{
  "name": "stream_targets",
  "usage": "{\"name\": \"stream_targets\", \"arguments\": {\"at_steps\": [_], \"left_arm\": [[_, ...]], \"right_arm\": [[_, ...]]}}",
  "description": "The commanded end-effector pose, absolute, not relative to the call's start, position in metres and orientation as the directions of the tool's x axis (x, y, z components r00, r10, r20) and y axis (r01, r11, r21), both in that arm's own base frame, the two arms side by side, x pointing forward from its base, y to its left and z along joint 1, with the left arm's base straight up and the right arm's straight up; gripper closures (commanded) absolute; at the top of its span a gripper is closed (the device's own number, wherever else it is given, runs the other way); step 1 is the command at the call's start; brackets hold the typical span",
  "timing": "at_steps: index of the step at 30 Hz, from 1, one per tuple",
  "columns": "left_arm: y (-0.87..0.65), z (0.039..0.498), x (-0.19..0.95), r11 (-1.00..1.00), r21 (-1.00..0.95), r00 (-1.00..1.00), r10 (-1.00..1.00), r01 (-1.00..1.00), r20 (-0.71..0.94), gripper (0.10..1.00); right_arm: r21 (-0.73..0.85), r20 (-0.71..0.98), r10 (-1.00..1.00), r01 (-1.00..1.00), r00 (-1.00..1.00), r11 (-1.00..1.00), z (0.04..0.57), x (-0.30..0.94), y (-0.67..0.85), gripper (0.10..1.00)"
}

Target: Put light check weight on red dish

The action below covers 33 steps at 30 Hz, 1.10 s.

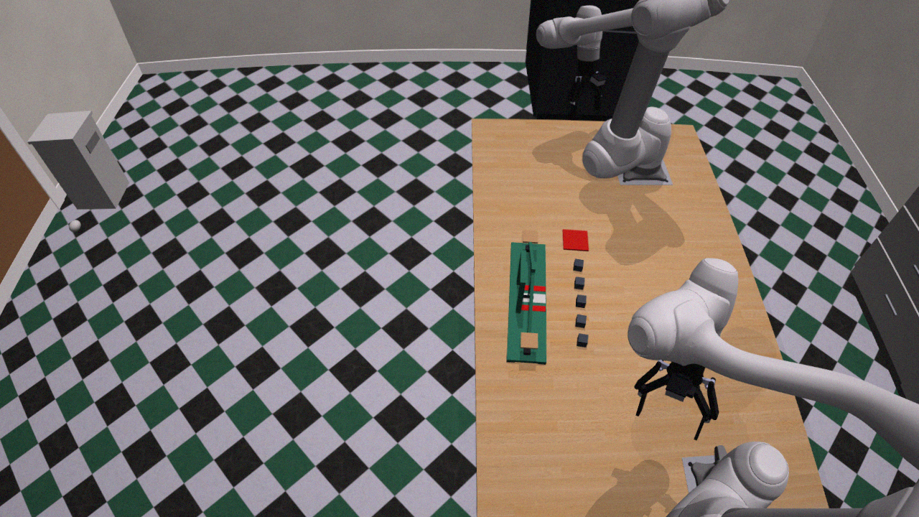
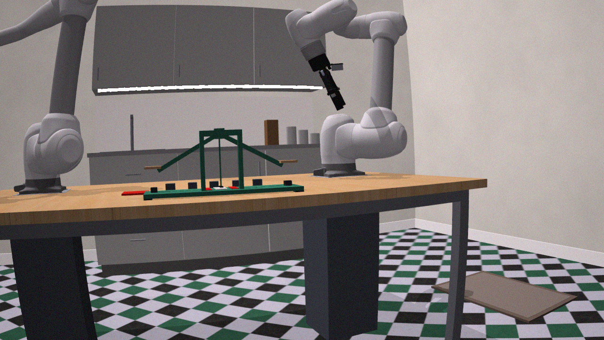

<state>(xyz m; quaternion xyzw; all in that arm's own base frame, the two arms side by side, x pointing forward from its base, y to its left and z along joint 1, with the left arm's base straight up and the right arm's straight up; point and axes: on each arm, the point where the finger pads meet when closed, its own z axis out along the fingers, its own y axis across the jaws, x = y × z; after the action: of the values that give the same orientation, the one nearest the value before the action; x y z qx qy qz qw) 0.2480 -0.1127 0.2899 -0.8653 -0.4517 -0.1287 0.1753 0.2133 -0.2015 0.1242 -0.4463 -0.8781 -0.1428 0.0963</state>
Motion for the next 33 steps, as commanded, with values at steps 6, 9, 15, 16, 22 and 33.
{"name": "stream_targets", "arguments": {"at_steps": [6,9,15,16,22,33], "left_arm": [[-0.1129,0.2904,0.2483,-0.531,-0.186,0.559,0.737,0.827,0.381,0.098],[-0.1129,0.2904,0.2483,-0.531,-0.186,0.559,0.737,0.827,0.381,0.098],[-0.1129,0.2904,0.2483,-0.531,-0.186,0.559,0.737,0.827,0.381,0.098],[-0.1129,0.2904,0.2483,-0.531,-0.186,0.559,0.737,0.827,0.381,0.098],[-0.1129,0.2904,0.2483,-0.531,-0.186,0.559,0.737,0.827,0.381,0.098],[-0.1129,0.2904,0.2483,-0.531,-0.186,0.559,0.737,0.827,0.381,0.098]], "right_arm": [[0.165,0.296,0.757,0.811,-0.583,0.561,0.1246,0.2136,-0.2019,0.098],[0.165,0.296,0.757,0.811,-0.583,0.561,0.1246,0.2136,-0.2019,0.098],[0.165,0.296,0.757,0.811,-0.583,0.561,0.1246,0.2136,-0.2019,0.098],[0.165,0.296,0.757,0.811,-0.583,0.561,0.1246,0.2136,-0.2019,0.098],[0.165,0.296,0.756,0.811,-0.584,0.561,0.1246,0.2136,-0.2019,0.098],[0.169,0.295,0.749,0.804,-0.593,0.570,0.1246,0.2130,-0.2027,0.098]]}}
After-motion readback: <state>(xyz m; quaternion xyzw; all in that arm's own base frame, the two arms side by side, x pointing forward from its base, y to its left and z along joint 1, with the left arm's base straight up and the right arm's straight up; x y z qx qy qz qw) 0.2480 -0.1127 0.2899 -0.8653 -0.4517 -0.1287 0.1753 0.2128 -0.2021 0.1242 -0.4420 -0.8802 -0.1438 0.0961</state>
